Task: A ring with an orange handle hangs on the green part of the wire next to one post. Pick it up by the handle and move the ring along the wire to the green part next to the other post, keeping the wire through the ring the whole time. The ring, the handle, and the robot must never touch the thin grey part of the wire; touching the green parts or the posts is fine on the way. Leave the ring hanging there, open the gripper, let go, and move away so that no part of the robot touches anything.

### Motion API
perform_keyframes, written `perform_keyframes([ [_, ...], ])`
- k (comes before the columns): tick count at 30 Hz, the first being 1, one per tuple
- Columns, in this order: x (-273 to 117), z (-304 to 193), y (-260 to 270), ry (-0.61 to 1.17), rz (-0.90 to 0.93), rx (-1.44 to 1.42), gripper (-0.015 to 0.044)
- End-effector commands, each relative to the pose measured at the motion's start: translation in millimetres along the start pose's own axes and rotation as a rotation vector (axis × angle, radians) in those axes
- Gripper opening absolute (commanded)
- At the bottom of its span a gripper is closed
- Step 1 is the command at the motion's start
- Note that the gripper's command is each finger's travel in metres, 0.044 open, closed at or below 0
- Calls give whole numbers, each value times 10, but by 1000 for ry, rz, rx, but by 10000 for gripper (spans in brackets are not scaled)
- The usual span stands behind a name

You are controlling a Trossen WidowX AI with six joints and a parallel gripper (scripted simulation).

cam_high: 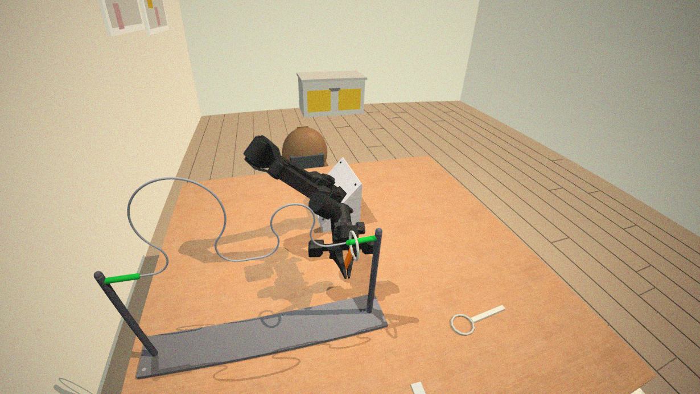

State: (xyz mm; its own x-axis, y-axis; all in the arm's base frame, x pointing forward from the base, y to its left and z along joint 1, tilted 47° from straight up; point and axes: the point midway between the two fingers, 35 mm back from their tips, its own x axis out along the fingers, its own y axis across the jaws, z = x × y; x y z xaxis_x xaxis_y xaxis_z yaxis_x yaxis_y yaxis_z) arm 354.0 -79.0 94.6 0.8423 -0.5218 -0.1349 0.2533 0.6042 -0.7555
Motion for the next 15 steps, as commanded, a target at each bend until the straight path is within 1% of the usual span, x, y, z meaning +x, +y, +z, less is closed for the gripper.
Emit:
perform_keyframes([
  [1, 18, -75, 9, 1, 4, -3, -150],
  [15, 32, -112, 11, 1, 4, -3, -150],
])
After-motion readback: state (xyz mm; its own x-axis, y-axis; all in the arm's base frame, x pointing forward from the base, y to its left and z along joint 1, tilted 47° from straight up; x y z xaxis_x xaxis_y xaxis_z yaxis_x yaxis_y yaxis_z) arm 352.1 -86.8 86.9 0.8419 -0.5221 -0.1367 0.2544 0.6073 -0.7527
